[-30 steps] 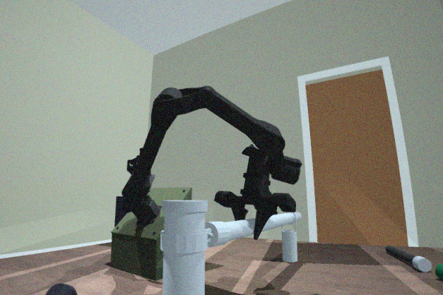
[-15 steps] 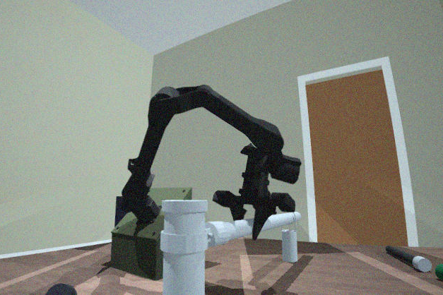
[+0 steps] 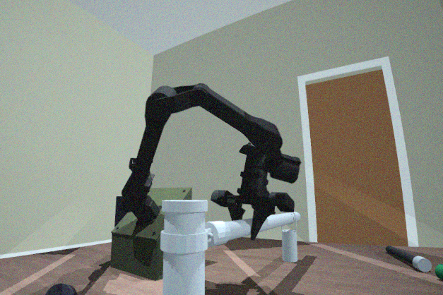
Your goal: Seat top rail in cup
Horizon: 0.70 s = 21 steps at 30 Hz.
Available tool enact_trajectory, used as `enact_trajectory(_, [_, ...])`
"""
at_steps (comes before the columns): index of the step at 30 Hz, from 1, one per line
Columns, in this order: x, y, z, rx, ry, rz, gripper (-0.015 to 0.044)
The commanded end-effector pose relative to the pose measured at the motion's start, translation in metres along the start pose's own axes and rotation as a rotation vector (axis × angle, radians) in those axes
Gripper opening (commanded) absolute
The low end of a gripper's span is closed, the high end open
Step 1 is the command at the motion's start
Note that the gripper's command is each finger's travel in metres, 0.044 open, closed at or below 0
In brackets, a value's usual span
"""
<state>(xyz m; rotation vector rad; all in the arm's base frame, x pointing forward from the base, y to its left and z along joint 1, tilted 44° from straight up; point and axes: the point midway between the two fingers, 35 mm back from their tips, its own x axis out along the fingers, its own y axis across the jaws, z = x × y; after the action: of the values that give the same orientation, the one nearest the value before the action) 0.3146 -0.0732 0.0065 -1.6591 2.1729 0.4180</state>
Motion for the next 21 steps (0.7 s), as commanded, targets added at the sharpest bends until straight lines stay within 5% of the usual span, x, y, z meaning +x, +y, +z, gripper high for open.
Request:
enact_trajectory(1, [-0.0016, -0.0017, -0.0057, 0.003, 0.005, -0.010, 0.0000])
enact_trajectory(18, [0.0011, -0.0001, -0.0048, 0.000, 0.001, 0.000, 0.0000])
enact_trajectory(21, [0.0011, -0.0001, -0.0048, 0.000, 0.001, 0.000, 0.0079])
